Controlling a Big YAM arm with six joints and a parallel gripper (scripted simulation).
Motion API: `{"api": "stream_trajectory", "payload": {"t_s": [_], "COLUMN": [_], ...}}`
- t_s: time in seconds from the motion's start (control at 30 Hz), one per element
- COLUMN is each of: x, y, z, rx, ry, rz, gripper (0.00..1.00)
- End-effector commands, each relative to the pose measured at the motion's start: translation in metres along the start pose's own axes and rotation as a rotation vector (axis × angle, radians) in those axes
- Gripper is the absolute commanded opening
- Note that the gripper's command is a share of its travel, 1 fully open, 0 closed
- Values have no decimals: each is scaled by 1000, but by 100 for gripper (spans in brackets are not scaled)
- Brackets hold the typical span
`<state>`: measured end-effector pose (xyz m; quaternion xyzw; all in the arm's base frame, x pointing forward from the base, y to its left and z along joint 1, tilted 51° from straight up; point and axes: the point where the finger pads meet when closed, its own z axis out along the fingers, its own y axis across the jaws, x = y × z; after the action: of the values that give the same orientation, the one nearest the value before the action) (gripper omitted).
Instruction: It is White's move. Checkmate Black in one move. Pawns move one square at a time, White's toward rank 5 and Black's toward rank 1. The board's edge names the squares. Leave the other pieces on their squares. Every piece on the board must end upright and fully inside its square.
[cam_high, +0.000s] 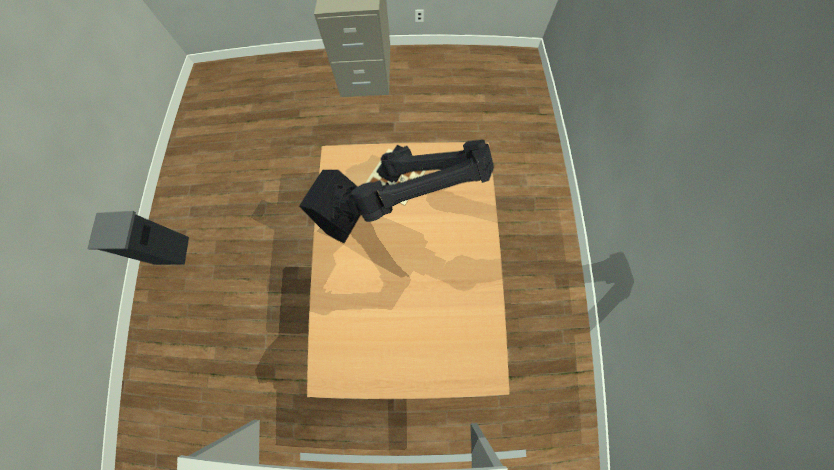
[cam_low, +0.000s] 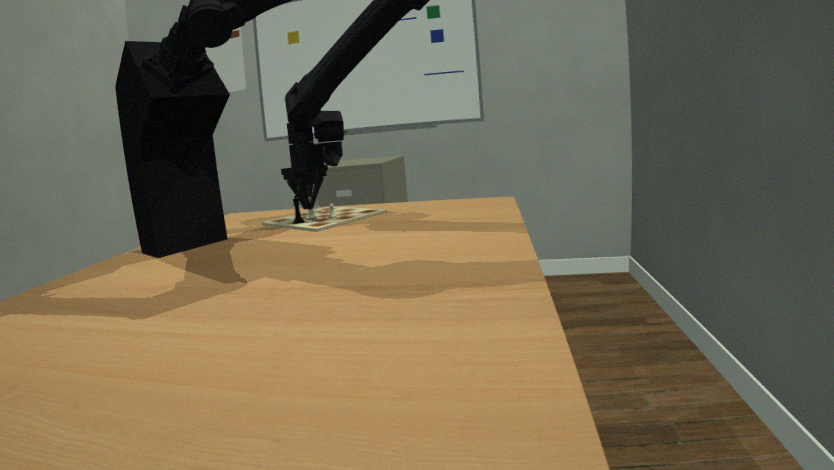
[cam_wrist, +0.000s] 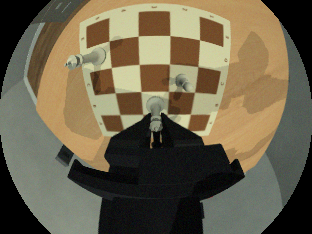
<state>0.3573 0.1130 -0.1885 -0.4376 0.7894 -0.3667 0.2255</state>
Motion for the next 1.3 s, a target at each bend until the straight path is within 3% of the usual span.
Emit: {"api": "stream_trajectory", "payload": {"t_s": [0.0, 1.07, 1.1, 1.17, 1.2, 1.27], "x": [-2, -1, -1, -1, -1, -1], "y": [2, 3, 3, 3, 3, 3], "z": [5, 5, 5, 5, 5, 5], "rx": [-1, -2, -2, -2, -2, -2], "ry": [-1, 1, 1, 1, 1, 1], "rz": [-6, -8, -8, -8, -8, -7], "gripper": [0, 0, 8, 8, 16, 16]}}
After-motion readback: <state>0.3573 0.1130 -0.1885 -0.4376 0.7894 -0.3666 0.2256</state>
